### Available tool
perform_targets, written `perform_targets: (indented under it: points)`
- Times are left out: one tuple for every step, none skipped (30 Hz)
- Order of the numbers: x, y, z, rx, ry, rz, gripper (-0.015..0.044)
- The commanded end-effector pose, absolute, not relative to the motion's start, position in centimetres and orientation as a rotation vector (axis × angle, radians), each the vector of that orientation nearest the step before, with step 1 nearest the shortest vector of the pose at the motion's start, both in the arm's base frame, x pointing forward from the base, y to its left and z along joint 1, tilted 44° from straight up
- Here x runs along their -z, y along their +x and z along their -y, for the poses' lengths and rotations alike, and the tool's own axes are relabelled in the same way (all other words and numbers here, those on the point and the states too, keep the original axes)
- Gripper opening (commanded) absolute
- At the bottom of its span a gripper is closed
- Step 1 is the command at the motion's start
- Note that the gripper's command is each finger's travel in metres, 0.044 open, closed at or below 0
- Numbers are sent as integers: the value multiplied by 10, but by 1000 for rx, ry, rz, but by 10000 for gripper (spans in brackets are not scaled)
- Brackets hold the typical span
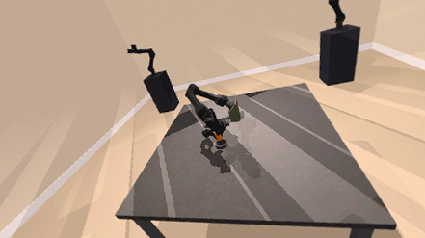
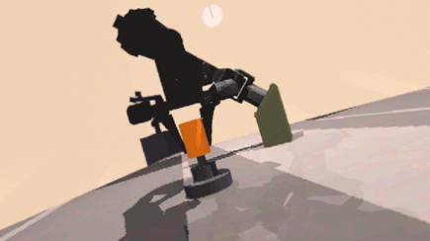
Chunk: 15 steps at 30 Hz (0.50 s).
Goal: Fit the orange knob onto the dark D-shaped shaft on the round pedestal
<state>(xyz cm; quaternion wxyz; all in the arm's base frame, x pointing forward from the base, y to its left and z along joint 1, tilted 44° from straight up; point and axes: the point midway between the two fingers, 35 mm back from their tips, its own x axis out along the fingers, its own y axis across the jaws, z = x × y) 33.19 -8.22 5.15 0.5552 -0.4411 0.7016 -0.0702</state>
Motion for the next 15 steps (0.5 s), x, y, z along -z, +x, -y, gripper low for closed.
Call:
perform_targets:
  points:
    - [-53,331,81,165,-1047,-1656,0]
    - [-54,331,80,165,-1047,-1656,0]
    - [-54,331,80,165,-1047,-1656,0]
    - [-55,331,80,165,-1047,-1656,0]
    - [-55,331,79,165,-1047,-1656,0]
    - [-55,331,79,158,-1053,-1658,0]
    - [-55,331,79,144,-1066,-1662,0]
    - [-56,331,79,121,-1087,-1668,0]
    - [-56,331,79,95,-1111,-1675,0]
    - [-56,332,79,63,-1139,-1683,0]
    - [-56,332,79,26,-1172,-1692,0]
    - [-56,333,79,0,-1195,-1698,0]
    - [-56,333,79,-9,-1203,-1700,0]
    - [-56,334,79,-9,-1203,-1700,0]
    - [-56,334,79,-9,-1203,-1700,0]
